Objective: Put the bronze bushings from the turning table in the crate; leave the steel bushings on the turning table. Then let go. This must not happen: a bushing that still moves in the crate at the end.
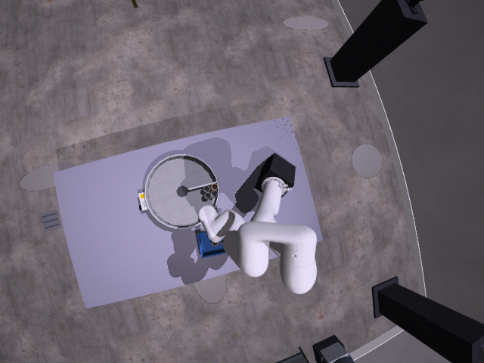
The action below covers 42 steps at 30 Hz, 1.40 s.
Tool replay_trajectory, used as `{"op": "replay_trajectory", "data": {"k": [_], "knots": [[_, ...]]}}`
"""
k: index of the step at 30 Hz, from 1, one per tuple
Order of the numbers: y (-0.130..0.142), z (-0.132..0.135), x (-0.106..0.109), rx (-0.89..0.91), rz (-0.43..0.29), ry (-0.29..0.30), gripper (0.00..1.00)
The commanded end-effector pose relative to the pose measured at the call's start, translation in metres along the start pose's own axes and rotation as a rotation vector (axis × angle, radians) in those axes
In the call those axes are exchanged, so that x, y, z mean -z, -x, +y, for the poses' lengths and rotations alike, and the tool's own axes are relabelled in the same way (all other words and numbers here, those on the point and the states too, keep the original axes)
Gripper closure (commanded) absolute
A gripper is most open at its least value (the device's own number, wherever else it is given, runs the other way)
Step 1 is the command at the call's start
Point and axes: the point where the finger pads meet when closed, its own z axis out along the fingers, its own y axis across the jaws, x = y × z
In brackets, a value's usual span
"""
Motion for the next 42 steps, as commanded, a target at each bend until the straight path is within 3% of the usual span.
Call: {"op": "replay_trajectory", "data": {"k": [1, 12, 14, 29, 42], "knots": [[-0.029, -0.001, 0.02, -0.137, 0.083, -0.05, 0.53], [-0.084, -0.003, 0.054, -0.405, 0.23, -0.15, 0.53], [-0.084, -0.003, 0.054, -0.405, 0.23, -0.15, 0.53], [-0.164, -0.006, 0.103, -0.803, 0.448, -0.298, 0.53], [-0.175, -0.006, 0.109, -0.855, 0.476, -0.318, 0.53]]}}
